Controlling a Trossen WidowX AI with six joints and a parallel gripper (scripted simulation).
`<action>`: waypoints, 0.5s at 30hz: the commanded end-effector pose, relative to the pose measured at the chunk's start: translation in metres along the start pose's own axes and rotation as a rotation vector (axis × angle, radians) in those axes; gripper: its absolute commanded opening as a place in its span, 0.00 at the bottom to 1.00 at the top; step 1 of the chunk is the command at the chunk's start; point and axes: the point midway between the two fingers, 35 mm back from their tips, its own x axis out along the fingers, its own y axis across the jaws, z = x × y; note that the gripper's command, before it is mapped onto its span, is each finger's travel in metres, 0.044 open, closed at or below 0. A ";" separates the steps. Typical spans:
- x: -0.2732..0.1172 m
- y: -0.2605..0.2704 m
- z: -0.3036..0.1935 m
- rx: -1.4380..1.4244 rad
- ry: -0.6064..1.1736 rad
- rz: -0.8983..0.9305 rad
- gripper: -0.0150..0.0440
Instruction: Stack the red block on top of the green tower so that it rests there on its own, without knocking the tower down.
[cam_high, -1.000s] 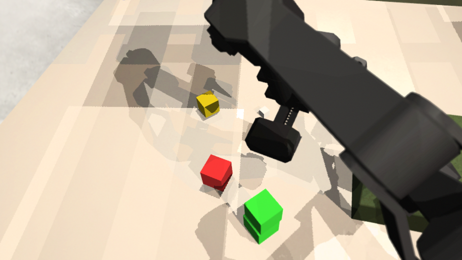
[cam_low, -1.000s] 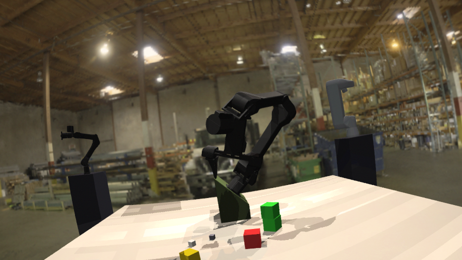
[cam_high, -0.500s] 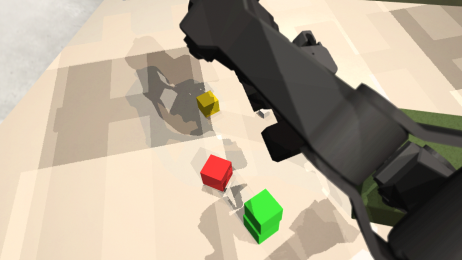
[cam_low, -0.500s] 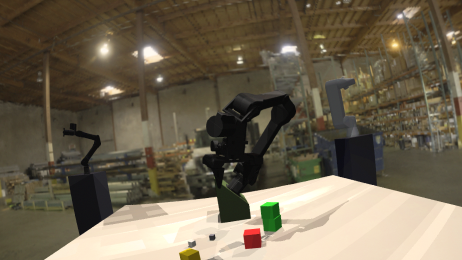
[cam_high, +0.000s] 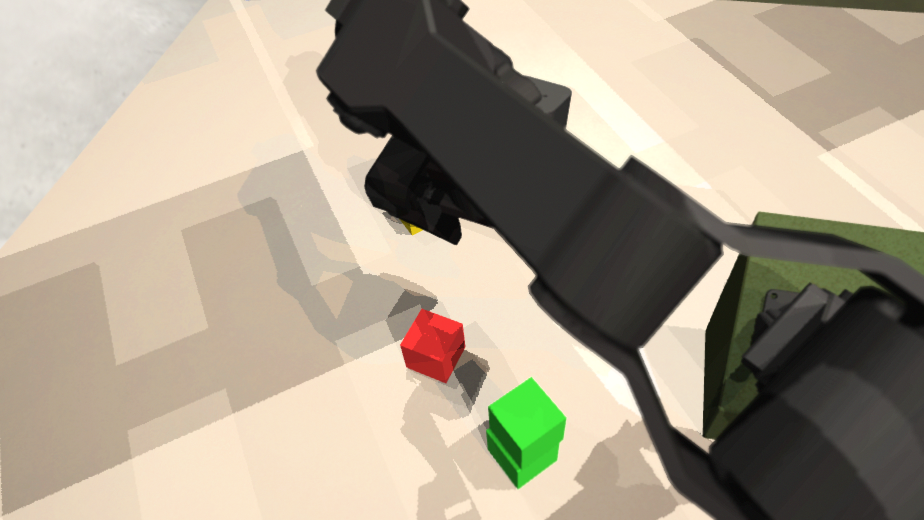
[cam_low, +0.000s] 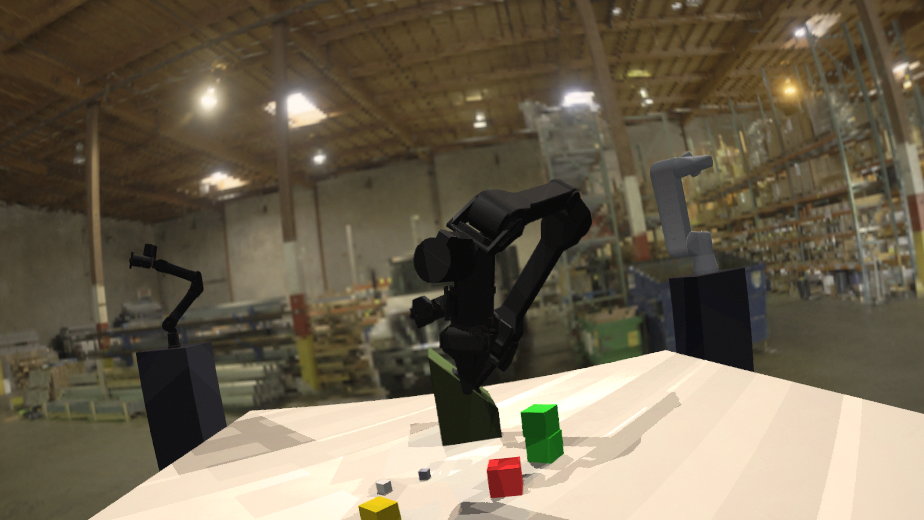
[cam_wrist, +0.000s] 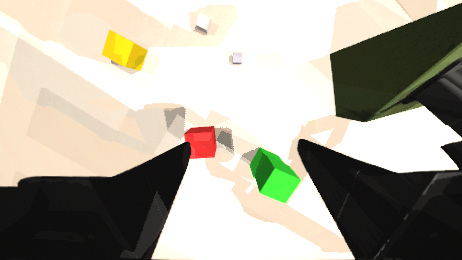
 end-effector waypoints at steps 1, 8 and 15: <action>0.003 0.011 -0.005 -0.240 0.025 0.016 1.00; 0.008 0.025 -0.012 -0.615 0.054 0.044 1.00; 0.014 0.039 -0.021 -0.990 0.075 0.083 1.00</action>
